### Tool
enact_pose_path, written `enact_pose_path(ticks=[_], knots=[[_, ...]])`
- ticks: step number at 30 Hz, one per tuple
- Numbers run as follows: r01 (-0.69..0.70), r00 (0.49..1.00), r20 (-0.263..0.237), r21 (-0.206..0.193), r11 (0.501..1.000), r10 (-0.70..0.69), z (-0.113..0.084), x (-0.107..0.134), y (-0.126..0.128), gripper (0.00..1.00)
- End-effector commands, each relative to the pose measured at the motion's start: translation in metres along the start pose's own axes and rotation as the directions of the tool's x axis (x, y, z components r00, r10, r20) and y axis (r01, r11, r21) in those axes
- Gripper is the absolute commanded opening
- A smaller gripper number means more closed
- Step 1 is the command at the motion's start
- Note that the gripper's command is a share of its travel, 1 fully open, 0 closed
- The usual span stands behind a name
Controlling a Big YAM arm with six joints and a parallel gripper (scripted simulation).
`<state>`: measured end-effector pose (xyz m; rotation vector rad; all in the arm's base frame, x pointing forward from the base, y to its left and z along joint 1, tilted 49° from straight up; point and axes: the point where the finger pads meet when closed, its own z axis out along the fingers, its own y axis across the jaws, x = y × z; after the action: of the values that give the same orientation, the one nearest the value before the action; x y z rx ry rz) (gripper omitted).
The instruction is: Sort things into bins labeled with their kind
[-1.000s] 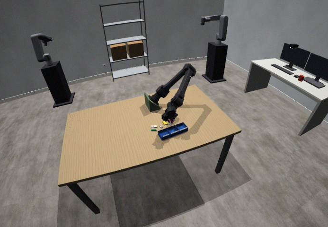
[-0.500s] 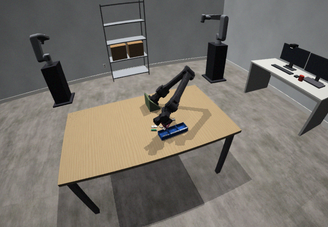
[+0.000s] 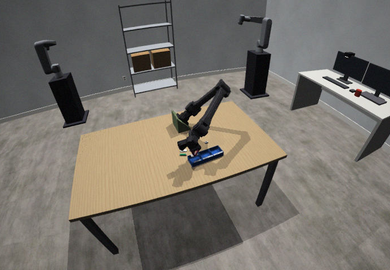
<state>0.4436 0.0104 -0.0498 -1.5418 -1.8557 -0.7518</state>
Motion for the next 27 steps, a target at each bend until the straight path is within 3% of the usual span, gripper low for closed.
enact_pose_path(ticks=[1, 10, 20, 27], knots=[[0.025, 0.999, 0.029, -0.038, 0.999, -0.023, -0.022, 0.012, 0.027, 0.21], [-0.005, 1.000, 0.013, -0.017, 1.000, 0.006, -0.013, 0.013, 0.009, 0.21], [-0.001, 1.000, 0.013, -0.015, 1.000, 0.001, -0.012, 0.015, 0.008, 0.21], [0.002, 1.000, 0.012, -0.012, 1.000, -0.002, 0.010, 0.009, 0.008, 0.21]])
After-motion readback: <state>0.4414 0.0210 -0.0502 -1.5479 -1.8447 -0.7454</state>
